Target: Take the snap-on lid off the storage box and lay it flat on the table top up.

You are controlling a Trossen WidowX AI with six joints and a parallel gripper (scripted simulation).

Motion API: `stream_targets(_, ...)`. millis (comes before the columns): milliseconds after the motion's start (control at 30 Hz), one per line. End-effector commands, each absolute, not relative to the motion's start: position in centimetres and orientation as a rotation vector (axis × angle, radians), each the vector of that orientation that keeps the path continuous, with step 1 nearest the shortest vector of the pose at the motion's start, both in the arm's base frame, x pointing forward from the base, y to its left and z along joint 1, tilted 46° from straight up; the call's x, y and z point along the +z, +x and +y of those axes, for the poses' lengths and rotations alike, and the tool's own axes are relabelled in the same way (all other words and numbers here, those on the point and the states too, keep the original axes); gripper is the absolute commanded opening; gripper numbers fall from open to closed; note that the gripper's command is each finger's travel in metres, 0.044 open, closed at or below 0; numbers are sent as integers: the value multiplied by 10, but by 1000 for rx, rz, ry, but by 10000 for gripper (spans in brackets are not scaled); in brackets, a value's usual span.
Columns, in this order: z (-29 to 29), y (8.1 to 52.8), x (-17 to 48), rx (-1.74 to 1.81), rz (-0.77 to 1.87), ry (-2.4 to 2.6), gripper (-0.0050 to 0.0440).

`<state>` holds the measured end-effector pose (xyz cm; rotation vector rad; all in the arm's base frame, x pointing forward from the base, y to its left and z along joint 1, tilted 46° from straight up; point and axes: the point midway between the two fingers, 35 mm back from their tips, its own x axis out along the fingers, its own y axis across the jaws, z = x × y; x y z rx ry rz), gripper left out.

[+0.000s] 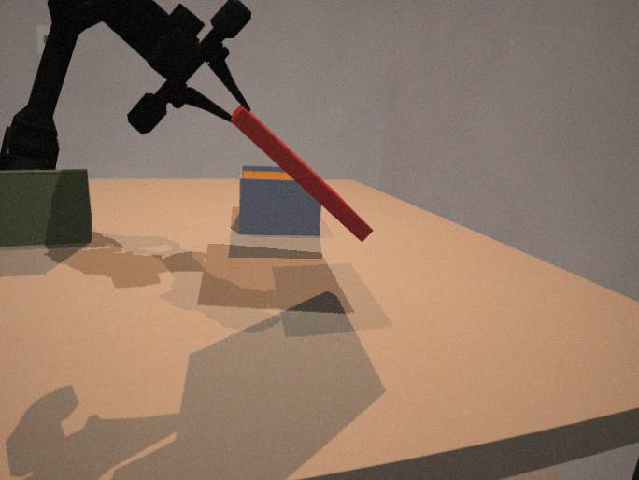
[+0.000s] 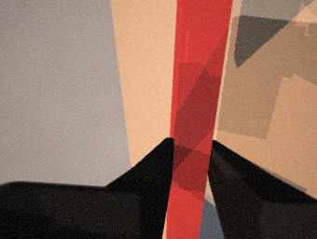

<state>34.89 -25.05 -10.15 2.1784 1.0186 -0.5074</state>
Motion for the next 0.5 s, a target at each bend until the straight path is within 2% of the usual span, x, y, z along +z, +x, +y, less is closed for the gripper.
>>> stream_targets(0, -248, 349, -101, -497, 1010, 2180, -50)
stream_targets(467, -241, 347, -108, -497, 1010, 2180, -50)
